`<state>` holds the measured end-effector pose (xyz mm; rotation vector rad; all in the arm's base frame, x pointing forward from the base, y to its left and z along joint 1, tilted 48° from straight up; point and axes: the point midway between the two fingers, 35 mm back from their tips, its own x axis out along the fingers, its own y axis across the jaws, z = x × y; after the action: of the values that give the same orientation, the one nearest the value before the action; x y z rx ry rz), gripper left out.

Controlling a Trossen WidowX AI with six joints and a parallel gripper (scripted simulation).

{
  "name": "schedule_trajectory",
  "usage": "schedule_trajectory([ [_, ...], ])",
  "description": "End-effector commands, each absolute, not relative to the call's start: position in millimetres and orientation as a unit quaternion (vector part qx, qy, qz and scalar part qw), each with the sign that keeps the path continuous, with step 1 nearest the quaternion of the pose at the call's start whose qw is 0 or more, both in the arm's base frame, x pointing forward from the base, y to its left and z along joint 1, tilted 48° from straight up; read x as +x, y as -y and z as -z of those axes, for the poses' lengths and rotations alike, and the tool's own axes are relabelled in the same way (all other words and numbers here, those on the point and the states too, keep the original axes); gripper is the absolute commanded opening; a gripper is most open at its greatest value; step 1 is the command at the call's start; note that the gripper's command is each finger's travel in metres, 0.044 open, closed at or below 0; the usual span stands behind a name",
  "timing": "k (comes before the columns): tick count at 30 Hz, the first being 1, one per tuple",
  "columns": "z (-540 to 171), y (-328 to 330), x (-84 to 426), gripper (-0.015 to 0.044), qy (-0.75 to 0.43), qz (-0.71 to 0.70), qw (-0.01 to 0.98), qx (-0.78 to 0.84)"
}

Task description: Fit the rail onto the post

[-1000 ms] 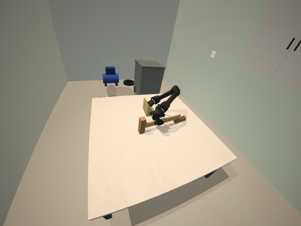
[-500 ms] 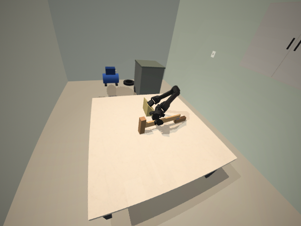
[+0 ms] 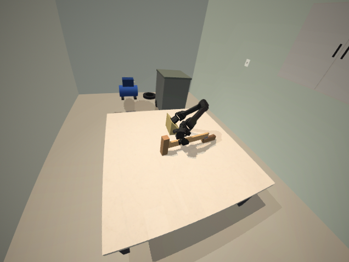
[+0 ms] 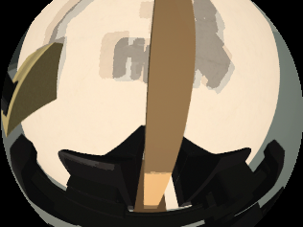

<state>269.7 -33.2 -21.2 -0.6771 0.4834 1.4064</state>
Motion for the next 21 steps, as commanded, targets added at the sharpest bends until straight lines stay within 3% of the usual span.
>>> schedule_trajectory([
  [1,21.5,35.9,270.4,0.0000,-0.215,-0.626,0.686,-0.303],
  [21,26.5,38.7,271.2,0.0000,-0.215,-0.626,0.686,-0.303],
])
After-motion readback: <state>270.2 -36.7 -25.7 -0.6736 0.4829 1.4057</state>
